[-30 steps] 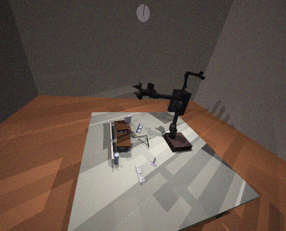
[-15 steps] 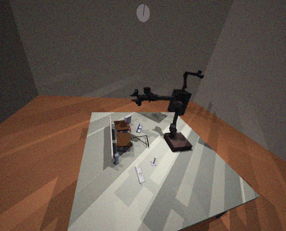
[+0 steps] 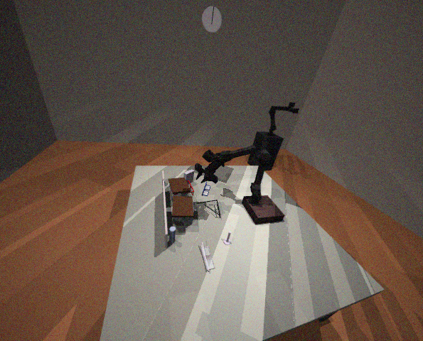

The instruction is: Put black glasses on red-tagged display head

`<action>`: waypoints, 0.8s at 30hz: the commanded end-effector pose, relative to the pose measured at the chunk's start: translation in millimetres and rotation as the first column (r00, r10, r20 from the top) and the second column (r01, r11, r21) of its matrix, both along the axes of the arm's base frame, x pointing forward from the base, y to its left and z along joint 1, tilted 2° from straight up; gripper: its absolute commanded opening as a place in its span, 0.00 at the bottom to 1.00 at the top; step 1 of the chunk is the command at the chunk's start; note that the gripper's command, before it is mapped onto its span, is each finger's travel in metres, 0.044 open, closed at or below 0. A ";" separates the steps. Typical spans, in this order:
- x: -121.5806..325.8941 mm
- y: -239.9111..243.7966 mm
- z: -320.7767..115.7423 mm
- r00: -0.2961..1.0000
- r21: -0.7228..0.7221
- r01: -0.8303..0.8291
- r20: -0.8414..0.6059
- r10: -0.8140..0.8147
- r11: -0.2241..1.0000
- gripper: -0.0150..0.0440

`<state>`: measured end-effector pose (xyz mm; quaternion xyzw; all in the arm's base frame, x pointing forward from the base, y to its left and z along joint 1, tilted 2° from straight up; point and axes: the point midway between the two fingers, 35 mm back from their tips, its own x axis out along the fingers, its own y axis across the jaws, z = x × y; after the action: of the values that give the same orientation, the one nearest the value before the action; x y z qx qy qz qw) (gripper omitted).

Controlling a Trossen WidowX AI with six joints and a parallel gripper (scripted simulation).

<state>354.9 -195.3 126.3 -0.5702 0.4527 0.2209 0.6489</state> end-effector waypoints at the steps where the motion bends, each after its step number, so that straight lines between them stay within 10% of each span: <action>1: -32.4 54.5 -45.3 0.975 0.129 0.002 -0.221 0.026 0.992 0.59; 8: -96.0 113.7 -80.0 0.866 0.224 0.037 -0.494 0.081 0.974 0.59; 24: -95.7 113.7 -80.4 0.863 0.225 0.037 -0.499 0.082 0.974 0.46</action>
<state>260.4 -81.6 46.5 -0.4218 0.5683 0.4204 0.5678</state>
